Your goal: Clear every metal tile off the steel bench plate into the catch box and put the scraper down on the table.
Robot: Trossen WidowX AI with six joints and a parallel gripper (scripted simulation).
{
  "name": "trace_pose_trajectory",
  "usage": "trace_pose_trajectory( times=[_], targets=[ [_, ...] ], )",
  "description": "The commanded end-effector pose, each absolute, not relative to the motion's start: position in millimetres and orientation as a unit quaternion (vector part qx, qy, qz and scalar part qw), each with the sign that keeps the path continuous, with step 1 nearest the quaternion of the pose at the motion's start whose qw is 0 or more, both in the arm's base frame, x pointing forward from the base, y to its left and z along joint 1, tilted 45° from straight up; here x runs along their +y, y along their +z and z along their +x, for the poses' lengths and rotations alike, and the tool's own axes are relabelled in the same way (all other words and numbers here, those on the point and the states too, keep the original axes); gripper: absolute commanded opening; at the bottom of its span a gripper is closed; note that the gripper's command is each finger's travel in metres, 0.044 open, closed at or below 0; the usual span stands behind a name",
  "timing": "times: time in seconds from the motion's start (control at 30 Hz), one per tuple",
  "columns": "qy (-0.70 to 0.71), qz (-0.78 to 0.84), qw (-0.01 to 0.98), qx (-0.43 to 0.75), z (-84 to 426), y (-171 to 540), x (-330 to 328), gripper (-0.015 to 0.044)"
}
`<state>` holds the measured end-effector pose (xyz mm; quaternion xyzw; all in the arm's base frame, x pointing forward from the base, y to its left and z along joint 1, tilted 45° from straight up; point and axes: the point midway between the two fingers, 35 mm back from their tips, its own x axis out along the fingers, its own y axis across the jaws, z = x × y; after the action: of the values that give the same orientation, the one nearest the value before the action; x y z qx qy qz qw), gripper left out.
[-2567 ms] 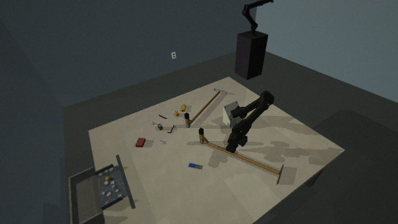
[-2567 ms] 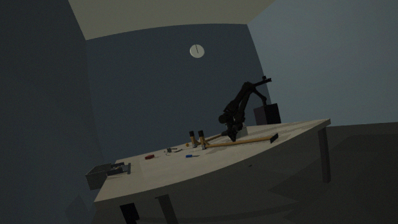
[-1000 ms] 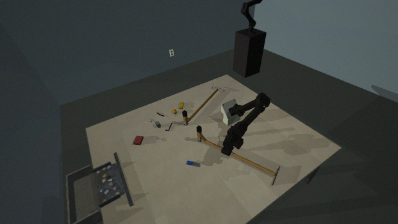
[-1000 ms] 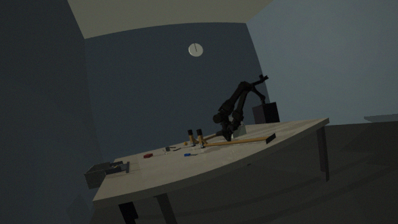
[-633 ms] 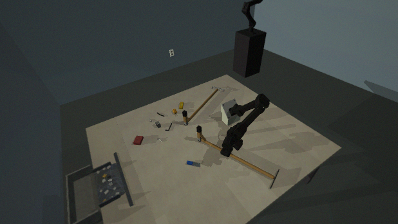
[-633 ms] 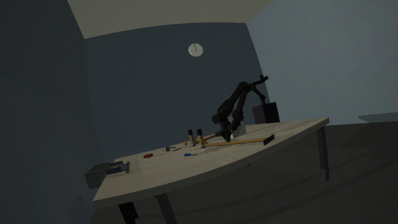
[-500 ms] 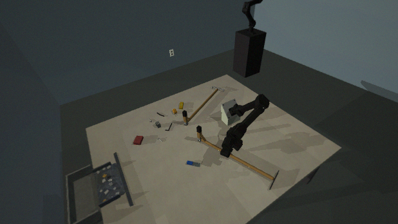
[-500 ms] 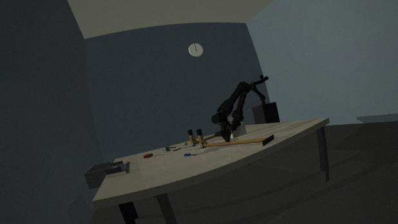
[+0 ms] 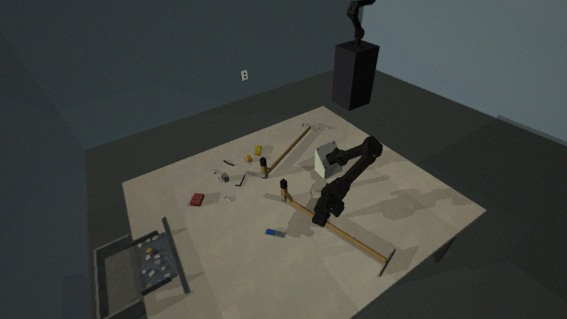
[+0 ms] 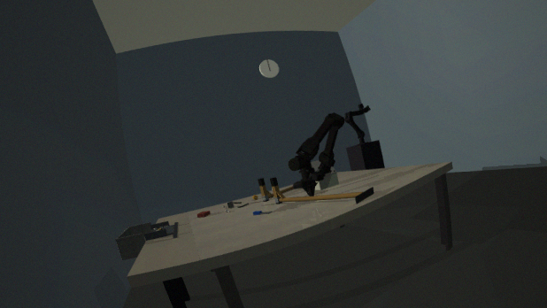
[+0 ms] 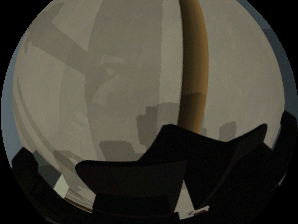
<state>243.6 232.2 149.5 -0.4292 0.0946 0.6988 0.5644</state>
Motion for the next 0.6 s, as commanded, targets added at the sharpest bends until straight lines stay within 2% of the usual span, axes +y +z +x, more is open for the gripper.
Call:
trace_pose_trajectory(
  times=[0.0, 0.57],
  targets=[
    [0.701, -0.429, 0.562, 0.091, 247.7, 150.7, 235.7, 0.0000],
    [0.701, -0.429, 0.563, 0.090, 262.6, 155.0, 241.8, 0.0000]
  ],
)
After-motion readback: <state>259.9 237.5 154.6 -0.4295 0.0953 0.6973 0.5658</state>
